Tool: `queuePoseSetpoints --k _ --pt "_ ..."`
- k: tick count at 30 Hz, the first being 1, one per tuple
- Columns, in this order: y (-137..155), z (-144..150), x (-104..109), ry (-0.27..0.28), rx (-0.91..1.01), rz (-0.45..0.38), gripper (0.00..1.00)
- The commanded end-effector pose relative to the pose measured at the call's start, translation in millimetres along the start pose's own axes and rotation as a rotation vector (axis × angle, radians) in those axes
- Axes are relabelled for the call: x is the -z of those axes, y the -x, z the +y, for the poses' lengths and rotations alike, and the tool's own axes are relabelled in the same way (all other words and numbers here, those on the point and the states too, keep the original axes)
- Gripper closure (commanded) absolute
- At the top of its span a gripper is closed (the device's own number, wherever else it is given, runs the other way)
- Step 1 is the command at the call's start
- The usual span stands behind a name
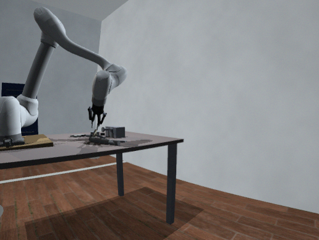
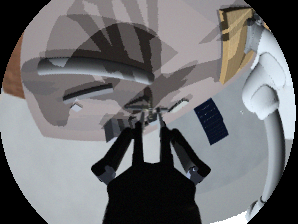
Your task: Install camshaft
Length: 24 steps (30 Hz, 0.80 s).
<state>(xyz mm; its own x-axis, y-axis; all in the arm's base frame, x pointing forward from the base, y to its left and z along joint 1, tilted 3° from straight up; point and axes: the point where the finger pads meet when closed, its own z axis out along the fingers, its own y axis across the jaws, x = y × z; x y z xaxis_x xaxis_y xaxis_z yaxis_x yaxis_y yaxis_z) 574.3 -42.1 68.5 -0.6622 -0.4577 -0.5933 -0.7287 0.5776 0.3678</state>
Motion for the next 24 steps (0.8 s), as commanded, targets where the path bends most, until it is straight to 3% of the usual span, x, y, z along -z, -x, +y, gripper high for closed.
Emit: queuePoseSetpoints --k 1,24 --pt "0 0 -1 0.000 0.000 0.000 0.79" --pt "0 0 -44 0.000 0.000 0.000 0.79"
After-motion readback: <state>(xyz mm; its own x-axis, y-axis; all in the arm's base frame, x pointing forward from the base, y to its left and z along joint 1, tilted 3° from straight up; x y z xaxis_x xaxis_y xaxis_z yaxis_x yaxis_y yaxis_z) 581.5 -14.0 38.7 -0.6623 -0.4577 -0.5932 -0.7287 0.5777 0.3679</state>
